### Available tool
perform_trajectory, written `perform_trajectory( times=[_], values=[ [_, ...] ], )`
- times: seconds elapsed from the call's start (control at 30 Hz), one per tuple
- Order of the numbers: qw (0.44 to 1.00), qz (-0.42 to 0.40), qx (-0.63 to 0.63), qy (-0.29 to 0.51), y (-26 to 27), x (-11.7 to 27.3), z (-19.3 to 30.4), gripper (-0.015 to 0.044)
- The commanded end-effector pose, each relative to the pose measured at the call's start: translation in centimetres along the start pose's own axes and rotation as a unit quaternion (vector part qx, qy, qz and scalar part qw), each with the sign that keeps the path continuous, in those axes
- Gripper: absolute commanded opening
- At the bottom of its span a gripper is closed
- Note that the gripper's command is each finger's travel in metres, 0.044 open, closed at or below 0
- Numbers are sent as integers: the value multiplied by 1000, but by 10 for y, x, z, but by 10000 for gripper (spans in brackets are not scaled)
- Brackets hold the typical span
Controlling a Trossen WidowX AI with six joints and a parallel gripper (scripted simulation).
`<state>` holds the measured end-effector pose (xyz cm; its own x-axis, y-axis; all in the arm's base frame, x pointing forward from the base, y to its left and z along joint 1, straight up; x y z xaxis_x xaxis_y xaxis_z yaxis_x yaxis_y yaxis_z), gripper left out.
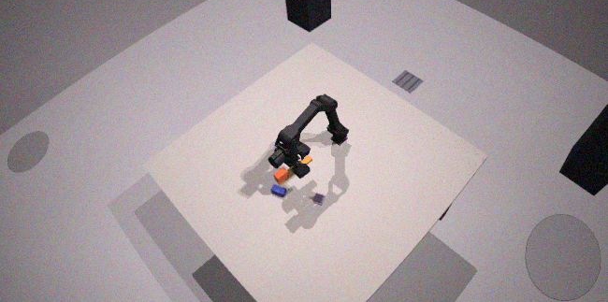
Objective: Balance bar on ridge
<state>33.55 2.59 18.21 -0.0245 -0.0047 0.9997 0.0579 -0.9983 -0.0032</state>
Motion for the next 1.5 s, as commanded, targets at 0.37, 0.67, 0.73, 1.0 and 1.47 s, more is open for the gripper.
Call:
perform_trajectory(
  times=[0.37, 0.67, 0.73, 1.0, 1.47],
  values=[
    [995, 1, 100, 1, -60, 1, -5, 0],
    [987, 2, 158, 1, -94, 2, -14, 0],
    [985, 3, 171, 1, -101, 2, -16, 0],
    [974, 4, 227, 1, -129, 2, -28, 0],
    [968, 4, 250, 1, -140, -10, -33, 0]
  ],
)
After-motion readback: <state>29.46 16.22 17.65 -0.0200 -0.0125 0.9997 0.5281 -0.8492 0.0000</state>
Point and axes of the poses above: the point midway between the two fingers, 35 mm back from their tips, its own x axis back along the fingers, its own y axis across the jaws, z = x × y, the point moved 2 cm from there along x, back along the fingers, and after that the axes turned 8 degrees about x, right-handed, at the moved point
